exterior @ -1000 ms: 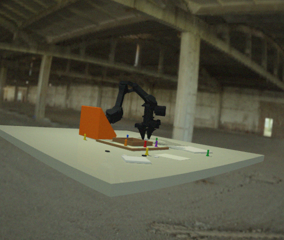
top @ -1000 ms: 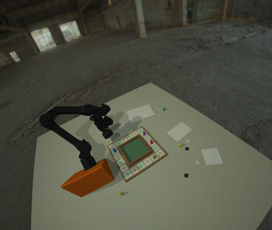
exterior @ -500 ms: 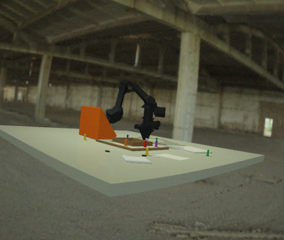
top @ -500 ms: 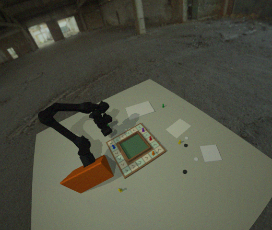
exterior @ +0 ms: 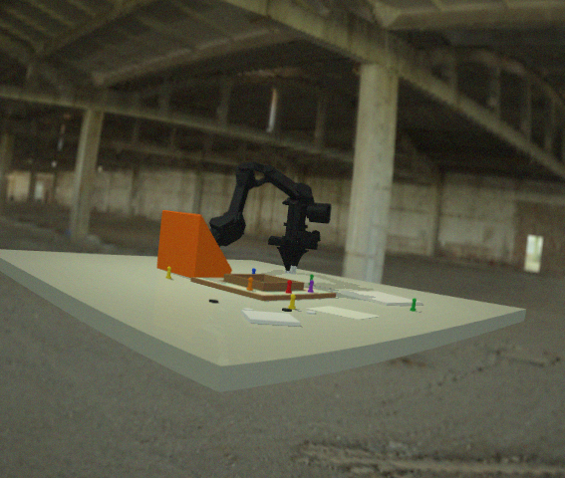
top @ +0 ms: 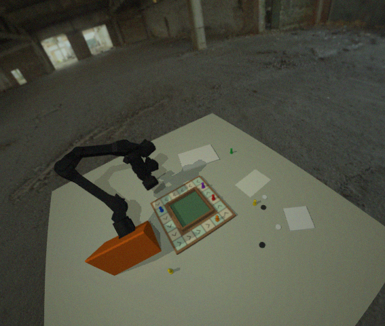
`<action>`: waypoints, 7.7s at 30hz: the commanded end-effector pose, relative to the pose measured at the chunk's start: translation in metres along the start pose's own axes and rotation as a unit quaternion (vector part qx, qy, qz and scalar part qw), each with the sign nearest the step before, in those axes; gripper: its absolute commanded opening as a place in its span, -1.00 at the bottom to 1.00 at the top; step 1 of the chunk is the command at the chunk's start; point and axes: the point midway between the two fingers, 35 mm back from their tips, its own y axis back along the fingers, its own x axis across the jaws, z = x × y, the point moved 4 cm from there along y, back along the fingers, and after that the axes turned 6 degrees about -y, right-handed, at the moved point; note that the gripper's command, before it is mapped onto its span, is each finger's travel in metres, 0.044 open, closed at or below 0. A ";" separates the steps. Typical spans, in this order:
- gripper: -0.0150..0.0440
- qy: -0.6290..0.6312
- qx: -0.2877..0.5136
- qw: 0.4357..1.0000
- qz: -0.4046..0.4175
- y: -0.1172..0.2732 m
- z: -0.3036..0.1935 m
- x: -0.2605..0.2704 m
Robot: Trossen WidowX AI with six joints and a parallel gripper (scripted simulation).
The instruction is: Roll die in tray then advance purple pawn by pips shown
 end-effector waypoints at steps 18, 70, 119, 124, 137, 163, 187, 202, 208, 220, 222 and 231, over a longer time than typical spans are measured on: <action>-0.49 -0.006 -0.030 0.999 -0.011 0.078 -0.012 0.000; -0.49 -0.614 0.002 0.789 -0.007 0.058 0.097 -0.163; -0.49 -0.681 -0.287 0.612 -0.281 0.014 0.090 -0.192; -0.49 -0.681 -0.288 0.613 -0.280 0.044 0.104 -0.168; -0.49 -0.681 -0.288 0.613 -0.280 0.044 0.103 -0.167; 1.00 -0.680 -0.288 0.612 -0.281 0.083 0.104 -0.168; 0.38 -0.477 0.009 0.878 -0.022 0.044 0.168 -0.189; 0.19 -0.208 0.014 0.978 0.010 0.026 0.217 -0.154; 0.19 -0.208 0.014 0.978 0.010 0.021 0.217 -0.155; 0.19 -0.208 0.014 0.978 0.010 0.002 0.217 -0.154; 0.19 -0.208 0.014 0.978 0.010 -0.002 0.217 -0.154; 0.19 -0.208 0.014 0.978 0.010 -0.016 0.217 -0.153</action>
